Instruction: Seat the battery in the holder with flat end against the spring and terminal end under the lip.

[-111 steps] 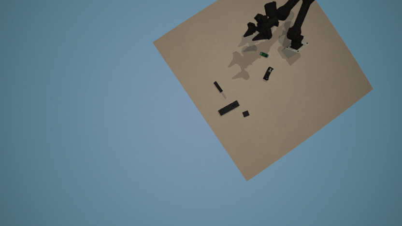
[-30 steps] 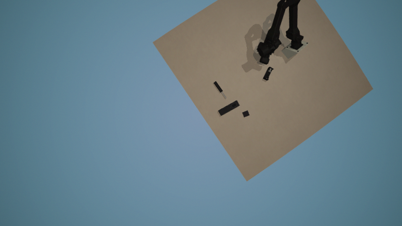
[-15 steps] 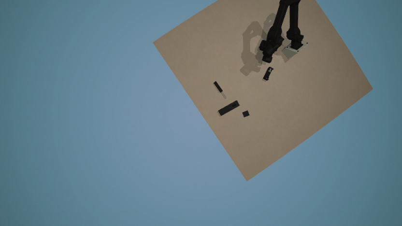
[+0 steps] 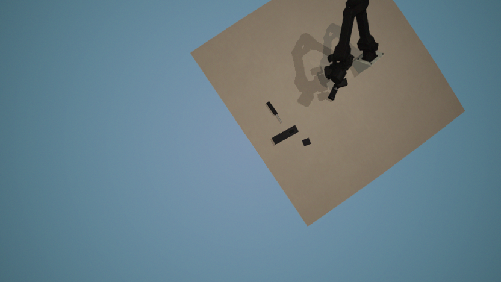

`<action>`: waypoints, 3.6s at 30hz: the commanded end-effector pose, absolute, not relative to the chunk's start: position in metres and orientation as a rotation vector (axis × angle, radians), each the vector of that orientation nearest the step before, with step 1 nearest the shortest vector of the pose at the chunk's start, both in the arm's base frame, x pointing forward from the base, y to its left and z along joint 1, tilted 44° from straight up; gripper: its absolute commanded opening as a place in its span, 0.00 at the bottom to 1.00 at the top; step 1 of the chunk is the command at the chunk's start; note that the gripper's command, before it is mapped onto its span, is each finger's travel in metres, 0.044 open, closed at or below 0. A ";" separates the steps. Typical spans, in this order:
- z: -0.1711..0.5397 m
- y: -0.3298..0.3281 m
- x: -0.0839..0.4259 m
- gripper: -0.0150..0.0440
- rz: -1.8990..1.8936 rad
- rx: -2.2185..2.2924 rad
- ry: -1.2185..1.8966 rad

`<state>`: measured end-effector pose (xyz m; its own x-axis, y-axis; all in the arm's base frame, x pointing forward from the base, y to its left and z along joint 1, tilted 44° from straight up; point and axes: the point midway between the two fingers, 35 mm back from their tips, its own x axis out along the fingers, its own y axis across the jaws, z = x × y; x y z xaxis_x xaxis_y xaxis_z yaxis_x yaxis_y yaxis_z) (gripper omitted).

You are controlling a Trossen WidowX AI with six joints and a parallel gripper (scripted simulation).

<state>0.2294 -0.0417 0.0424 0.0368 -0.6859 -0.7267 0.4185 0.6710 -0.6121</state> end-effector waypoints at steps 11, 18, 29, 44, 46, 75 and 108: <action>-0.004 0.026 0.262 0.39 -0.328 -0.853 1.572; -0.010 0.033 0.264 0.39 -0.268 -0.913 1.594; -0.022 0.025 0.267 0.39 -0.228 -0.899 1.524; -0.039 0.006 0.271 0.39 -0.135 -0.891 1.369; -0.039 0.005 0.271 0.39 -0.131 -0.891 1.362; -0.049 -0.004 0.267 0.39 -0.046 -0.877 1.233; -0.048 -0.017 0.251 0.39 -0.004 -0.876 1.183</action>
